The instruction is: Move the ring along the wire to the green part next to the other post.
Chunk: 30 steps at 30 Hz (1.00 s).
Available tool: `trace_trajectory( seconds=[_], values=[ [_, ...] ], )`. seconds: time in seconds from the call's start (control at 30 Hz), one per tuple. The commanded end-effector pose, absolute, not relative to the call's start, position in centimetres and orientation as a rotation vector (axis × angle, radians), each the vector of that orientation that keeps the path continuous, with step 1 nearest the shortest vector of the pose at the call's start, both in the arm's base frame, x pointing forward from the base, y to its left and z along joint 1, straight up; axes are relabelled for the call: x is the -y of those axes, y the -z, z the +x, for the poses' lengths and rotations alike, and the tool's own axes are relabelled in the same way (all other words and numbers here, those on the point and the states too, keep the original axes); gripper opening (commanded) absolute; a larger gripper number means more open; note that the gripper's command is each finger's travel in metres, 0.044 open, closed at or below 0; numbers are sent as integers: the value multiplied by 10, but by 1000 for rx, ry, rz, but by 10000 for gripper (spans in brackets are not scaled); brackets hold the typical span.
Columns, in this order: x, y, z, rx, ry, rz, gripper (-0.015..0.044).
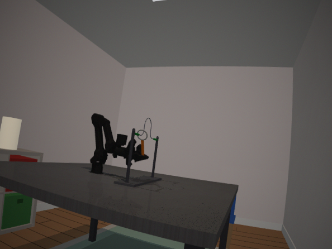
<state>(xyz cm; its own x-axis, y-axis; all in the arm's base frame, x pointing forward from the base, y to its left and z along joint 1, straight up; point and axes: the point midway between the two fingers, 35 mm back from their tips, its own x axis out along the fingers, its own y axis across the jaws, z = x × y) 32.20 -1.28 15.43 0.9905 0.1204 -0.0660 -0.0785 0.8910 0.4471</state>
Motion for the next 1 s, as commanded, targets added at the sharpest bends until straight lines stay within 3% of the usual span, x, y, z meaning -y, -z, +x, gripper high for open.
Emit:
trace_trajectory(
  seconds=[0.0,0.97],
  values=[
    [5,-160,319,-109,-107,517,-150],
    [-47,-236,262,-487,-339,1041,-150]
  ],
)
